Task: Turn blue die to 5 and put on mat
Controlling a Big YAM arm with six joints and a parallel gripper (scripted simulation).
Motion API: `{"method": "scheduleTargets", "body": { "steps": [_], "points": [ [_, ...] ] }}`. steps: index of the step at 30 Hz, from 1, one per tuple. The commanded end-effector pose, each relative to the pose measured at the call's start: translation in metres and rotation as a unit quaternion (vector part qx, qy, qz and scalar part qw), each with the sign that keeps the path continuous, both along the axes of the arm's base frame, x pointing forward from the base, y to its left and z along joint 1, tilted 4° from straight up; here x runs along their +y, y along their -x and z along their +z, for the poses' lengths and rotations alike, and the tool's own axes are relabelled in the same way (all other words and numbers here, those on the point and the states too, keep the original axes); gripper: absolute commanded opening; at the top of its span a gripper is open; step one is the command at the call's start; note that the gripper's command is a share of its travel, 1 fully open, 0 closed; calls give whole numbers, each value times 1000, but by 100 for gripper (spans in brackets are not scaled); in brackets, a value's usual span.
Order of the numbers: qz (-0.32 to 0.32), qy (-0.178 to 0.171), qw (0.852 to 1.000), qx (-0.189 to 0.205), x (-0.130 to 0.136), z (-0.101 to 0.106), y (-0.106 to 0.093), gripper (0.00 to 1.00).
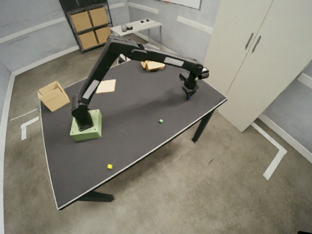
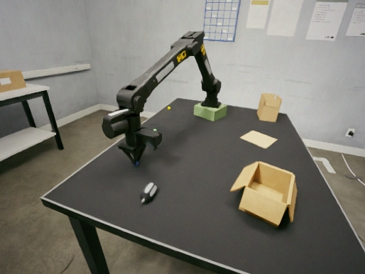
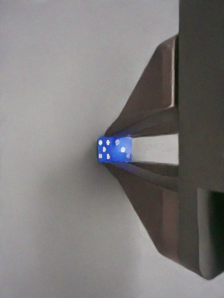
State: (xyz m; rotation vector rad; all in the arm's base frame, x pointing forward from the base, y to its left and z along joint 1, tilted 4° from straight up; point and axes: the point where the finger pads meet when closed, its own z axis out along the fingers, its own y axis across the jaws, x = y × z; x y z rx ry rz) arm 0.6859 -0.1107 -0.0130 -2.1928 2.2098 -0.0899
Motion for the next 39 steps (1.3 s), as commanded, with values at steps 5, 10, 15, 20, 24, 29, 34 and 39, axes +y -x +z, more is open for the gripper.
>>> {"method": "scheduleTargets", "body": {
  "steps": [5, 10, 15, 20, 24, 29, 34, 39],
  "points": [
    [0, 4, 1000, -30, -8, 32, -13, 11],
    [0, 6, 999, -42, -7, 73, -18, 11],
    [0, 6, 999, -42, -5, 97, -16, 11],
    [0, 6, 999, -43, -3, 131, -11, 11],
    [0, 1, 1000, -12, -1, 105, -6, 11],
    [0, -3, 1000, 12, 1, 87, 9, 11],
    [0, 2, 1000, -18, -1, 116, -4, 11],
    [0, 0, 1000, -13, 17, 121, 7, 11]
  ]
}}
